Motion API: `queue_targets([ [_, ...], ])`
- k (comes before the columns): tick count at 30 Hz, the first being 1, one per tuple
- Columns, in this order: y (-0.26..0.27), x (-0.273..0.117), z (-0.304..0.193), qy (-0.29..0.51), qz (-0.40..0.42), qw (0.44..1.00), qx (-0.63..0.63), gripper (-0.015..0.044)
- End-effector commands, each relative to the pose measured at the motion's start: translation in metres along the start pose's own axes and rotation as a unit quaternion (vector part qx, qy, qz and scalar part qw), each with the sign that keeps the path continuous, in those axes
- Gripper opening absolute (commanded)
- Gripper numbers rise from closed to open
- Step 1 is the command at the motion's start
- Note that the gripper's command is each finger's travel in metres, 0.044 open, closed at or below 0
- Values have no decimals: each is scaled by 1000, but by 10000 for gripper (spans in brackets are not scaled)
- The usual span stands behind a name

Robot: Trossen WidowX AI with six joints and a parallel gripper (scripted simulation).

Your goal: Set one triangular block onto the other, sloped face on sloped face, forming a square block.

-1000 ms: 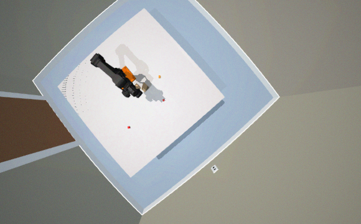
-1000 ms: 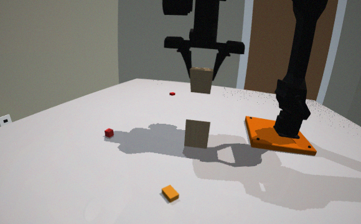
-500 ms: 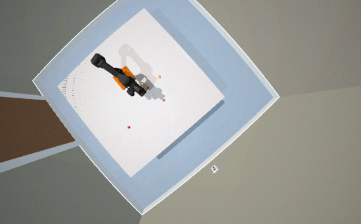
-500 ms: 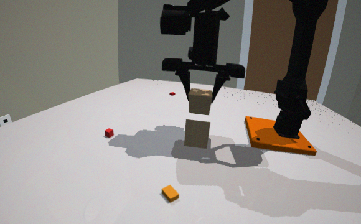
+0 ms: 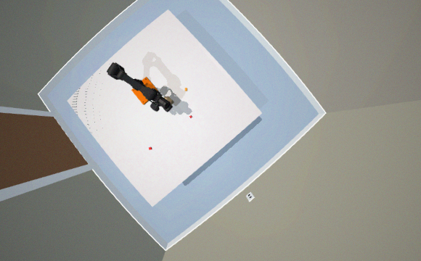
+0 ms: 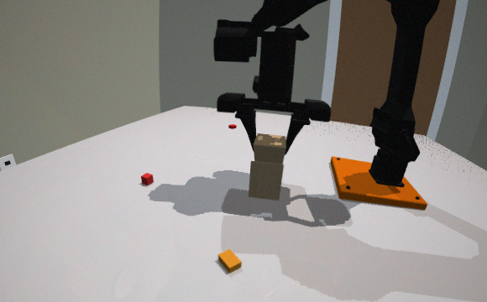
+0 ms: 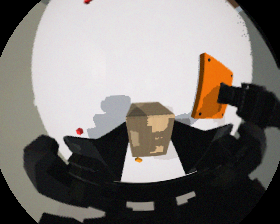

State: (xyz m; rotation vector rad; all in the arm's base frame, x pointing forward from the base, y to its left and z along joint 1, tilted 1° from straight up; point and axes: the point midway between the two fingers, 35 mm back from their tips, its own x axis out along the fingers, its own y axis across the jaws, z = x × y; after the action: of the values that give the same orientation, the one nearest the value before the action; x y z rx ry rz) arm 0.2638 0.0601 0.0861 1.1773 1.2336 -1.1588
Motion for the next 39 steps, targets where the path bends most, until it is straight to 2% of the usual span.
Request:
queue_targets([
  [1, 0, 1, 1, -3, -2, 1000, 4, 0],
  [39, 1, 11, -3, -6, -2, 1000, 6, 0],
])
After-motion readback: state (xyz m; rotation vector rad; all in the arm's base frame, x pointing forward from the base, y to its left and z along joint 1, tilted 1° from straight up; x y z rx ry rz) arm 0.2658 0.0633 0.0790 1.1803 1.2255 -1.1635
